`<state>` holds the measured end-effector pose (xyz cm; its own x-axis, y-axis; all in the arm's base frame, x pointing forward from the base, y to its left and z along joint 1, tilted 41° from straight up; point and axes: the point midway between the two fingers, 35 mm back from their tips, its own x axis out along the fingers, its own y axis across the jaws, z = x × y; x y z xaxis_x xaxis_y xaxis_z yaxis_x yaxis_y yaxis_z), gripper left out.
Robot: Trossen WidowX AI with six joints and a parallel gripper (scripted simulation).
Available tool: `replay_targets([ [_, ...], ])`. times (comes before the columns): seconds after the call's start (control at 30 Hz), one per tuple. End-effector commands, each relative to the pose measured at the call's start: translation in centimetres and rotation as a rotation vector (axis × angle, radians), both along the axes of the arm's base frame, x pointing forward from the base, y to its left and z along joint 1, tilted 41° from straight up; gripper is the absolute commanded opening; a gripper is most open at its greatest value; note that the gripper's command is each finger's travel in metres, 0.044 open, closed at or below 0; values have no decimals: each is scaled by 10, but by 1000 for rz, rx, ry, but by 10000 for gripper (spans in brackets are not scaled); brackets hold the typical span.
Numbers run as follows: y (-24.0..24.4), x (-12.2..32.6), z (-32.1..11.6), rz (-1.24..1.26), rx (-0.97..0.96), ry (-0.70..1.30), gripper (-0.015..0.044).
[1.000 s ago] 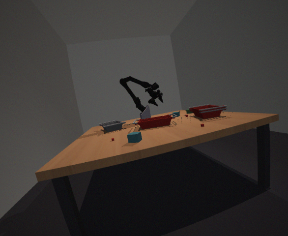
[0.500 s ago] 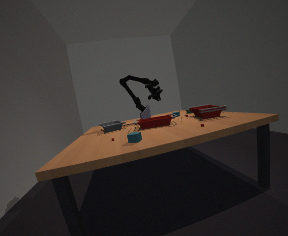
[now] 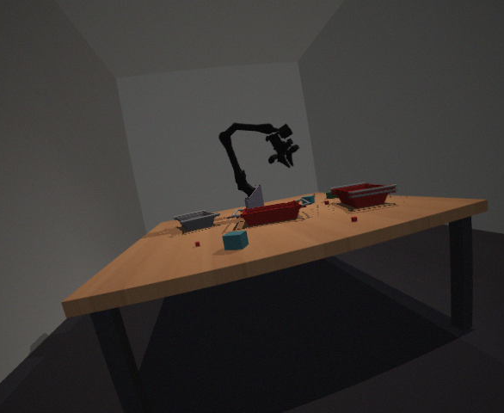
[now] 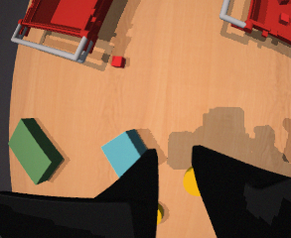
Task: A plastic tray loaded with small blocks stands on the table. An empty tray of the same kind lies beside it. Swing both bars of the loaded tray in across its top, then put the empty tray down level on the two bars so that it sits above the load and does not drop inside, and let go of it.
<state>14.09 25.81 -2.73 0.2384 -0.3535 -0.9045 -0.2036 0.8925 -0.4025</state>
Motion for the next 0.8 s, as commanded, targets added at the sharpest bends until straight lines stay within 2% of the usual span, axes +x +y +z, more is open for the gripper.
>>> replay_targets([
  [0.0, 2, 53, -10, -88, -55, -21, 89],
  [0.17, -9, 130, -24, -214, -116, -44, 89],
  [0.47, -89, 247, -60, -431, -228, -39, 89],
  [0.57, -110, 266, -67, -470, -260, -45, 89],
  [0.77, -115, 268, -71, -473, -263, -46, 89],
])
